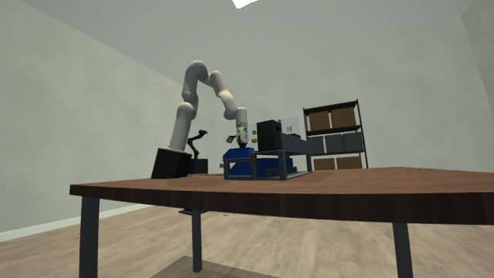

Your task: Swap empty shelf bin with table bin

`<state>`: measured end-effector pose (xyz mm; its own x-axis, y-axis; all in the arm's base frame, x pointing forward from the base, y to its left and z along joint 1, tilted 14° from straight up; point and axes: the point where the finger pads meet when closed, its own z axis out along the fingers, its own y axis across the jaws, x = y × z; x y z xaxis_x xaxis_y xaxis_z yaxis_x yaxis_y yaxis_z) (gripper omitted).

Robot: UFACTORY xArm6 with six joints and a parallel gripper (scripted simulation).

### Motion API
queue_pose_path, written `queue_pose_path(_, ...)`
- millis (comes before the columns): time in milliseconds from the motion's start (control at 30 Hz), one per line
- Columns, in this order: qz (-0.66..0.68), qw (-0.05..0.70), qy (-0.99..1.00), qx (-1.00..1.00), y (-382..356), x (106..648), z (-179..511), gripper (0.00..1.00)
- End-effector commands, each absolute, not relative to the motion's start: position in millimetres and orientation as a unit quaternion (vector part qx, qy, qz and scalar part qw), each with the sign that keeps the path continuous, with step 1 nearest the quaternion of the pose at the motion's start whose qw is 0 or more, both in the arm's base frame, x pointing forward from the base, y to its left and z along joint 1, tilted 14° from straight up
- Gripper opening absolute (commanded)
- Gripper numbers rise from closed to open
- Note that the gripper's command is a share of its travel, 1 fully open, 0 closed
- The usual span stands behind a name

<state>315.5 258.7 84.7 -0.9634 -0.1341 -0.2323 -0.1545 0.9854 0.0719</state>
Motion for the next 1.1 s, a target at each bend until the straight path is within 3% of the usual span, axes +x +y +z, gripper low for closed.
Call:
queue_pose_path(0, 0.046, 0.115, 0.990, -0.073, 259, 316, 88, 0.00)
queue_pose_path(1067, 0.056, 0.111, 0.992, 0.015, 286, 337, 96, 0.00)
